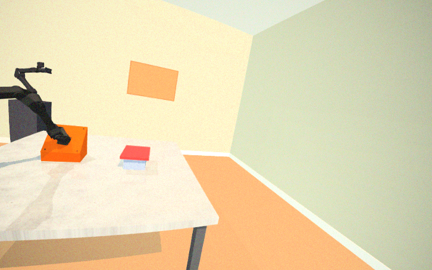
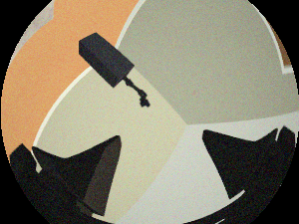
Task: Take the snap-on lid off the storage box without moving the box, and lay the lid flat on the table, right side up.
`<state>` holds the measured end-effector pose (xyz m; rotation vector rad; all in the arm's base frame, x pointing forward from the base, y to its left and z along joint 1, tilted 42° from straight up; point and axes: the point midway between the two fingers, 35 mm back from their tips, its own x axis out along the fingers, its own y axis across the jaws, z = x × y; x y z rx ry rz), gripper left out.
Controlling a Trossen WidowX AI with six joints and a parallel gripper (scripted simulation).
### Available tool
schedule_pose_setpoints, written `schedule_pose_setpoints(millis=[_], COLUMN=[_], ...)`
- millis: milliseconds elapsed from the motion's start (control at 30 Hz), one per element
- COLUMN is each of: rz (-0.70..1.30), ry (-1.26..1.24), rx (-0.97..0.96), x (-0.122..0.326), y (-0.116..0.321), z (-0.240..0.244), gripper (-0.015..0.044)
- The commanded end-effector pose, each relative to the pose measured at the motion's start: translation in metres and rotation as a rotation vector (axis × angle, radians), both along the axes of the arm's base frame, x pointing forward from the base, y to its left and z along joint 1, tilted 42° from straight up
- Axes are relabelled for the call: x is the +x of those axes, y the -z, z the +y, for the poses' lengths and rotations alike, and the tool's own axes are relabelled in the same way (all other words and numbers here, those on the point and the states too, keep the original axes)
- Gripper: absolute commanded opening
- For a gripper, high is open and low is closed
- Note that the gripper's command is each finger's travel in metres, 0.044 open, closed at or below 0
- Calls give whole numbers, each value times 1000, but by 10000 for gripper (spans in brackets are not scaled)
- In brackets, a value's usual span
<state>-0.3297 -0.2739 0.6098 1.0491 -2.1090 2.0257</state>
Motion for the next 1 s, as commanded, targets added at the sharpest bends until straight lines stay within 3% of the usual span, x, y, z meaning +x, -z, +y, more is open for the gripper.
schedule_pose_setpoints(millis=[0, 200, 633, 733, 967], rz=[-5, -178, -561, -629, -969], ry=[-9, -281, -795, -858, -1109], rx=[-5, -152, -289, -314, -382], x=[2, 63, 211, 231, 335], y=[1, 23, 72, 78, 113], z=[-2, -61, -136, -139, -146], gripper=[374, 235, 235, 235, 235])
